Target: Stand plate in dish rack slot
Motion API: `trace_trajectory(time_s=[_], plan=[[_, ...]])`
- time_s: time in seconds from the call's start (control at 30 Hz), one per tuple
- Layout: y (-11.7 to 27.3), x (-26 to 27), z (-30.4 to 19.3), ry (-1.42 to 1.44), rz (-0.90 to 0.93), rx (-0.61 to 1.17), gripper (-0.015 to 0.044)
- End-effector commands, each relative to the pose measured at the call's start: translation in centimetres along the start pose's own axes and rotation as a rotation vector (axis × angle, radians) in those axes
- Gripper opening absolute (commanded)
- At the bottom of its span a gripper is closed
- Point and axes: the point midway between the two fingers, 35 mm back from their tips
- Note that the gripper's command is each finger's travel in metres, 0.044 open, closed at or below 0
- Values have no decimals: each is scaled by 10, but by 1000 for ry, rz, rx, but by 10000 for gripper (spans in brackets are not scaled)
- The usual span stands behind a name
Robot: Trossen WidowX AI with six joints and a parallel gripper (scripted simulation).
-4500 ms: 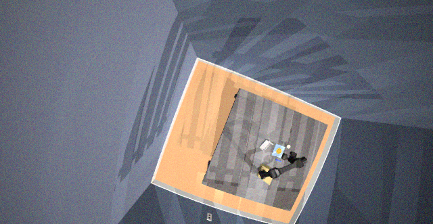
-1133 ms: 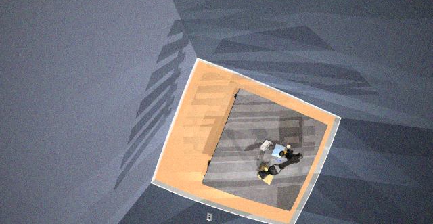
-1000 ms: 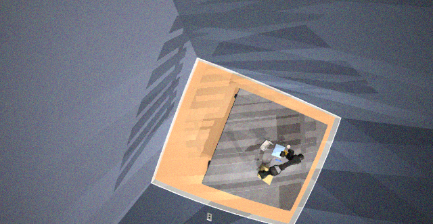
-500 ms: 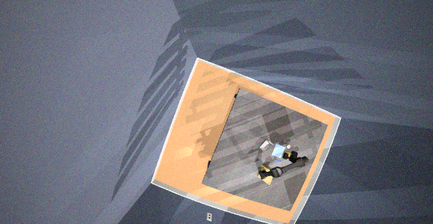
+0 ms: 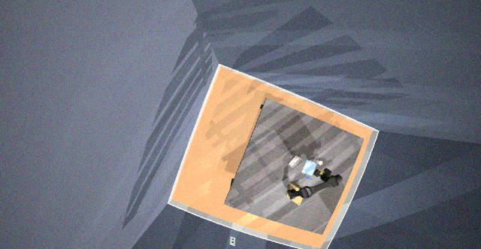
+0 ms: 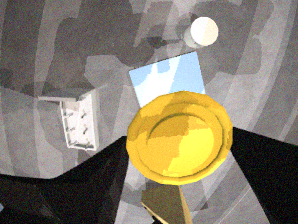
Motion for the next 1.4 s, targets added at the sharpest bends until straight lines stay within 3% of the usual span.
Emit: trace_trajectory(time_s=[0.0, 1.37], plan=[[6, 20, -6, -113, -5, -14, 0], [4, 167, -134, -1511, 44, -105, 0]])
Point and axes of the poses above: the point midway between the two fingers, 35 mm back from their tips, its own y axis back along the fingers, its own x axis across the jaws, z = x × y, and after that the axes turned 7 degrees about -y, right-handed
